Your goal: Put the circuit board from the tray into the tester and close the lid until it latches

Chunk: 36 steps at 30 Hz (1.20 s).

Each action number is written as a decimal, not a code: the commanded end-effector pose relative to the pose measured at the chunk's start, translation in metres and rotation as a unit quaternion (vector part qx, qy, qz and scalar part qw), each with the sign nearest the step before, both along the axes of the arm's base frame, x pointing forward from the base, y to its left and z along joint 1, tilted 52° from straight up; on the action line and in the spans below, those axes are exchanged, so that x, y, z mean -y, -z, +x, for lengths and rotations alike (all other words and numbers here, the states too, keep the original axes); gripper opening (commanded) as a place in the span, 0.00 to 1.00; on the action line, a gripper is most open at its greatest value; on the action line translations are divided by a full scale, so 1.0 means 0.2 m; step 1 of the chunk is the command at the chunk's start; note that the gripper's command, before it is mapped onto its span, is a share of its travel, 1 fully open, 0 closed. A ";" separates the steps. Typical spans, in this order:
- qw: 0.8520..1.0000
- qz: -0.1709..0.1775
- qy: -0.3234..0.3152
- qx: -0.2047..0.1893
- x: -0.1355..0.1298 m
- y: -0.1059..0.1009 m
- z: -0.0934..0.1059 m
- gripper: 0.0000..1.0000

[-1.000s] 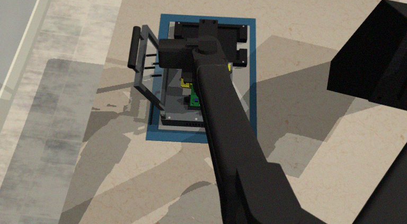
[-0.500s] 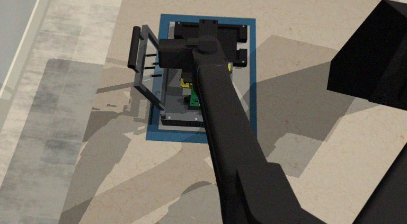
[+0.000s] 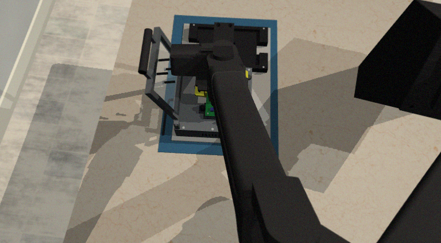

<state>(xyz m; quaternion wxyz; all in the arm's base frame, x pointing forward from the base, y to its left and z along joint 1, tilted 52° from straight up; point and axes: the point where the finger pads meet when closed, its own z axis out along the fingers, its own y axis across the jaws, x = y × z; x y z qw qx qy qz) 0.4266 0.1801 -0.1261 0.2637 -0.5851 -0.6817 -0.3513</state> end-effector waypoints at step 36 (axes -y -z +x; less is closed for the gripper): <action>1.000 0.000 0.008 0.001 0.02 0.01 0.01 0.92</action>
